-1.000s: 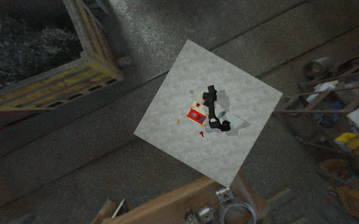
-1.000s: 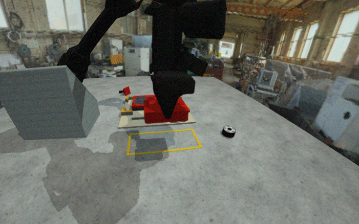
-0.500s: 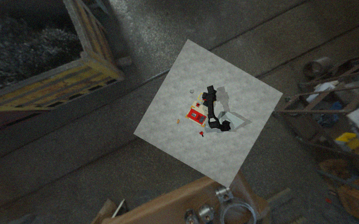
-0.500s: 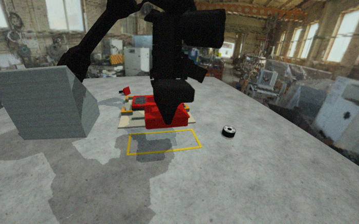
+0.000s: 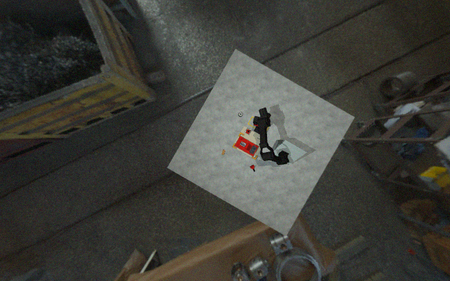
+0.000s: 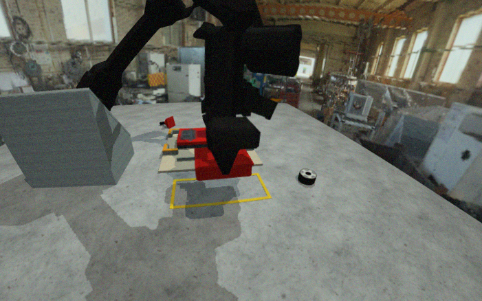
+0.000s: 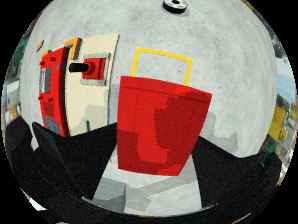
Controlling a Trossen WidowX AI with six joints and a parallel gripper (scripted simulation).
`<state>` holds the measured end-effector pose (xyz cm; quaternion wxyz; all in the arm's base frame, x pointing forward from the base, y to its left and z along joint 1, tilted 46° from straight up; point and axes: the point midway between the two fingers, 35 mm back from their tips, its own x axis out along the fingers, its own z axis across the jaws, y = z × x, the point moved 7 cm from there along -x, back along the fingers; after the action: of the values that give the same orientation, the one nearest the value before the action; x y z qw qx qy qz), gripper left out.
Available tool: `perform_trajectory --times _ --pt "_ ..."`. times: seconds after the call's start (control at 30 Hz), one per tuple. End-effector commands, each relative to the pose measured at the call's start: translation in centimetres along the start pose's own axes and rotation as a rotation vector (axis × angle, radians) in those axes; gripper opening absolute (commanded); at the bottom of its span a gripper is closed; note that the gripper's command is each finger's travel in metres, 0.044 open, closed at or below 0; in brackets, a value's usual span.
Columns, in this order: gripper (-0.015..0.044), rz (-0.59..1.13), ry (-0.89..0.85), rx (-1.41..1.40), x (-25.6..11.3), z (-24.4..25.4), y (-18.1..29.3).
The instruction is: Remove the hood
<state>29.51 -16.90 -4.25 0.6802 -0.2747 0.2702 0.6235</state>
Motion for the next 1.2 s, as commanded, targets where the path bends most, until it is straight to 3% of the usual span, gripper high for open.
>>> perform_trajectory --times 0.0,1.17 --pt "0.0 0.0 -0.005 0.006 0.5 0.1 0.1" --pt "0.0 0.0 -0.009 0.006 3.5 0.2 0.4"
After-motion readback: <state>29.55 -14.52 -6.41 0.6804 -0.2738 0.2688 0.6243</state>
